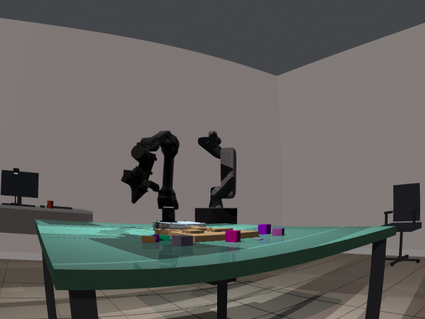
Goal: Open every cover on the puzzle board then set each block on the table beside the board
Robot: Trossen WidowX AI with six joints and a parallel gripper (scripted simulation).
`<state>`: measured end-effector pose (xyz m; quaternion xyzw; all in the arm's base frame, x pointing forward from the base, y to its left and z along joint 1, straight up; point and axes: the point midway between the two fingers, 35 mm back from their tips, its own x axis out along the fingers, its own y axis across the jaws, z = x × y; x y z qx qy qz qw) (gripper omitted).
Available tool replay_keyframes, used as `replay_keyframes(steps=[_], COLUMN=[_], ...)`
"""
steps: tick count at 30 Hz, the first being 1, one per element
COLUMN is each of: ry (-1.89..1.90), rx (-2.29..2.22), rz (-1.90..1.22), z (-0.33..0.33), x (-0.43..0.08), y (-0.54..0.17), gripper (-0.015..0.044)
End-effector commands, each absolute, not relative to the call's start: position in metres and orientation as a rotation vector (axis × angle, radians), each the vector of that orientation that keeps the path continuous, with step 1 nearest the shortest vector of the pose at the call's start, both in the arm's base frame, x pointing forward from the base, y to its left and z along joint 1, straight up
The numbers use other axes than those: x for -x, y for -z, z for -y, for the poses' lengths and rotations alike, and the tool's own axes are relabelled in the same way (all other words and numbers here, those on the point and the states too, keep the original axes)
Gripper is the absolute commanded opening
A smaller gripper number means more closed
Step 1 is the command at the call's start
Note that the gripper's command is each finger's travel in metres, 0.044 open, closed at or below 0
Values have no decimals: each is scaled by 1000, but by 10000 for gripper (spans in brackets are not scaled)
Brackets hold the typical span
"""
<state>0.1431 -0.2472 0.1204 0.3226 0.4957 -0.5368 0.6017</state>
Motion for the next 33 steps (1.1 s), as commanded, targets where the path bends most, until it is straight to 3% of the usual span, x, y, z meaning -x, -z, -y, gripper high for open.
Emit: replay_keyframes(steps=[1,33], ry=[1131,172], rx=[-689,-113], rz=[-1203,-1526], z=[240,131], x=[-162,-291], y=[-118,-86], gripper=[0,0])
